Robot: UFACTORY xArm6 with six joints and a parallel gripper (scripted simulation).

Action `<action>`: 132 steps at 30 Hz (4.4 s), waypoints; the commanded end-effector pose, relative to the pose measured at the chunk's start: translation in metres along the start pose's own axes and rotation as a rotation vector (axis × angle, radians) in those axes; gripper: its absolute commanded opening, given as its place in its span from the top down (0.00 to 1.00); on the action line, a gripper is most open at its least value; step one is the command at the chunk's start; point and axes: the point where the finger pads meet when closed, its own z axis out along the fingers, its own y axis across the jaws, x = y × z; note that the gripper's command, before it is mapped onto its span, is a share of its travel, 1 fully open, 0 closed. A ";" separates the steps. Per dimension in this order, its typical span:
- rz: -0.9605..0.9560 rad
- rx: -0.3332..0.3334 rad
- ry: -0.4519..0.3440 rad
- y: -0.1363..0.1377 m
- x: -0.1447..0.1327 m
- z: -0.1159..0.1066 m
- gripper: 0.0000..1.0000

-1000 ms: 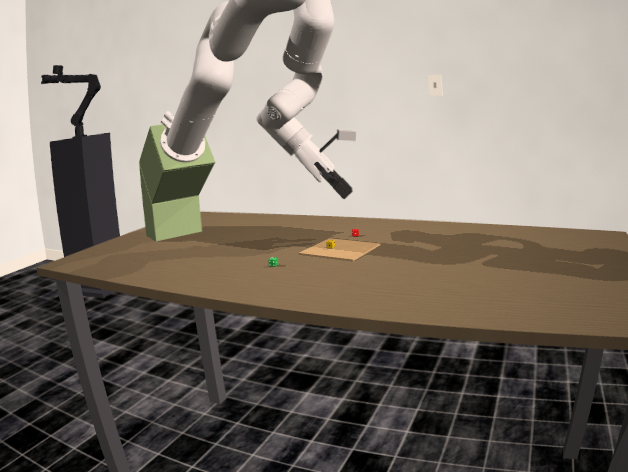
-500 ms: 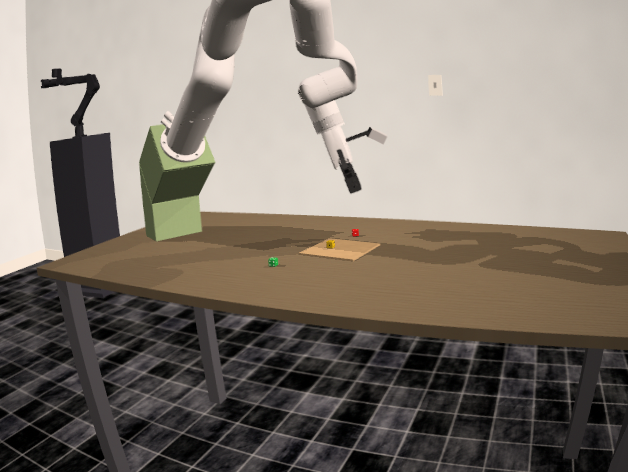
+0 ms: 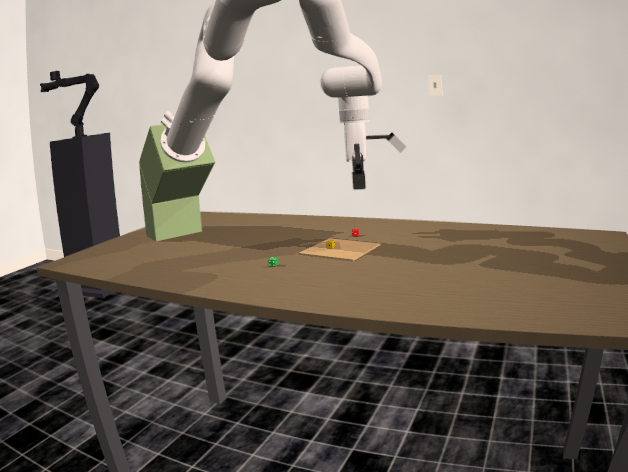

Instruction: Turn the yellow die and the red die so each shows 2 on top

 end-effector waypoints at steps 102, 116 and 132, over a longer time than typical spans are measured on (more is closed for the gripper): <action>2.679 -0.031 0.004 0.002 -0.012 0.043 0.00; 2.998 -0.034 0.007 0.002 -0.014 0.048 0.00; 3.014 -0.034 0.008 0.002 -0.014 0.048 0.69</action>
